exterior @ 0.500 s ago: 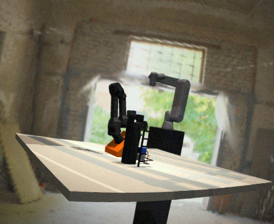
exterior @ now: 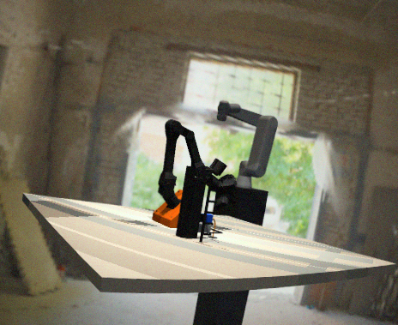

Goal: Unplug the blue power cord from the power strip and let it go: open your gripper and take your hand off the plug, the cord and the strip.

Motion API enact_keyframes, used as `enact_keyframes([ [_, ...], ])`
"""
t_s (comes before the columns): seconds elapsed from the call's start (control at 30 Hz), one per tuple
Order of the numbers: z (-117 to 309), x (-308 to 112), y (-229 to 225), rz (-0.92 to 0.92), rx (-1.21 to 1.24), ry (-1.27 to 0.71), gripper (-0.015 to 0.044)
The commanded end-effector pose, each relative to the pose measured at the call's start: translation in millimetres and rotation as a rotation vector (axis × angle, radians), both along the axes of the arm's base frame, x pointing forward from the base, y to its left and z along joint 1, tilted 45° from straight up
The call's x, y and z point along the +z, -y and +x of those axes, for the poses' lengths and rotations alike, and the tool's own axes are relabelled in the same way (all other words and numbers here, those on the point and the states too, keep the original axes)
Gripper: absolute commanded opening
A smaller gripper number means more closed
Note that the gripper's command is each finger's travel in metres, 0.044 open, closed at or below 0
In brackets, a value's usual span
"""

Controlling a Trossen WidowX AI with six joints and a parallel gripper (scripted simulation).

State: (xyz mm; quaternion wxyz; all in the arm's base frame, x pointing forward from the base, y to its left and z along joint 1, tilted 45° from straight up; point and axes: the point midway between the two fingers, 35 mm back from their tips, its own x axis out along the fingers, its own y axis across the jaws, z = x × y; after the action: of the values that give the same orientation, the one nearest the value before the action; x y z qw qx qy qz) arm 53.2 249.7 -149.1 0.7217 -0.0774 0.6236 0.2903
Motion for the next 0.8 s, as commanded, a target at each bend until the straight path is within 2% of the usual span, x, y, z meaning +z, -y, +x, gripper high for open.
enact_keyframes([
  [0.0, 47.8, 0.8, 5.8, -0.156, 0.096, 0.130, 0.0160],
  [0.23, 131.2, 22.8, 53.6, -0.556, 0.365, 0.196, 0.0160],
  [0.47, 192.6, 78.6, 127.1, -0.898, 0.726, -0.001, 0.0160],
  [0.67, 220.6, 136.7, 189.0, -1.020, 1.030, -0.280, 0.0160],
  [0.77, 222.3, 142.1, 194.4, -1.024, 1.056, -0.307, 0.0160],
])
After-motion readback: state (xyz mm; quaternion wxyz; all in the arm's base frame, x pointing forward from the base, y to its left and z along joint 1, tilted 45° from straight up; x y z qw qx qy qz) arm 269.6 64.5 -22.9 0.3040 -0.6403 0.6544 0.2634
